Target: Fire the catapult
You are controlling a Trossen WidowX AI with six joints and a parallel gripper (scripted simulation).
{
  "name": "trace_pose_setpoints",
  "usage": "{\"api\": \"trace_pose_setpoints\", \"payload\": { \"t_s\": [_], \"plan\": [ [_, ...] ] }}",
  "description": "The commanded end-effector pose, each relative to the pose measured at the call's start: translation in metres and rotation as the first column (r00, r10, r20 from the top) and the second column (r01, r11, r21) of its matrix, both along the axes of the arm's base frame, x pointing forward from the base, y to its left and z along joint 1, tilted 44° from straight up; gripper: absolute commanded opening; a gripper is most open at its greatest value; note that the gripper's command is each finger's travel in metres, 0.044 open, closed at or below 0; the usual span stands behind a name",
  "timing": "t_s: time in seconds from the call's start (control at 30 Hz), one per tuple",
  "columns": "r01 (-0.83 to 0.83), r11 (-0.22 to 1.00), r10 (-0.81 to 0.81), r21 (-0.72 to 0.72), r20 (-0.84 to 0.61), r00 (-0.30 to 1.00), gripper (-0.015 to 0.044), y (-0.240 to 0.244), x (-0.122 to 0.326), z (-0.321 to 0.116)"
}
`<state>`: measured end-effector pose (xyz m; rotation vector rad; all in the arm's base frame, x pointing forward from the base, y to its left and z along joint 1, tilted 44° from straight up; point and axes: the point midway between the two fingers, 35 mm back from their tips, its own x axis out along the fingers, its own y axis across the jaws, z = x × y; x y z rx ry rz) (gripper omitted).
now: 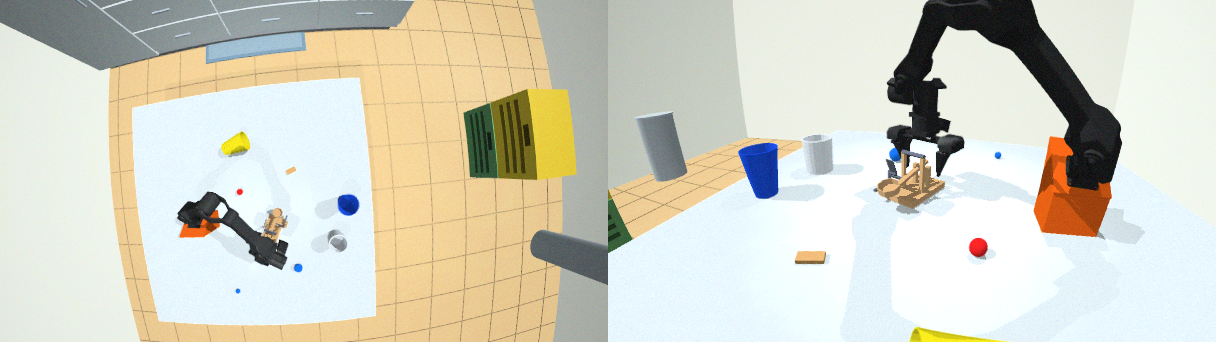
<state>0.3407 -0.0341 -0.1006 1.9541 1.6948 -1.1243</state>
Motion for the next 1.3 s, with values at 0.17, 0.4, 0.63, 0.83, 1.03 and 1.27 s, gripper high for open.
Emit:
{"api": "trace_pose_setpoints", "payload": {
  "t_s": [0.17,0.4,0.63,0.83,1.03,1.27],
  "plan": [
    [0.005,1.000,-0.005,0.008,-0.010,1.000,0.0440,0.012,-0.003,-0.010],
    [-0.001,1.000,0.001,0.002,-0.002,1.000,0.0335,0.010,-0.001,-0.009],
    [-0.001,1.000,0.001,0.002,-0.002,1.000,0.0171,0.010,-0.001,-0.009],
    [-0.001,1.000,0.001,0.002,-0.002,1.000,0.0131,0.010,-0.001,-0.009],
    [-0.001,1.000,0.001,0.001,-0.008,1.000,0.0000,-0.025,-0.002,0.027],
    [-0.088,0.996,0.087,0.000,0.074,0.993,0.0000,-0.025,-0.002,0.027]
  ]
}}
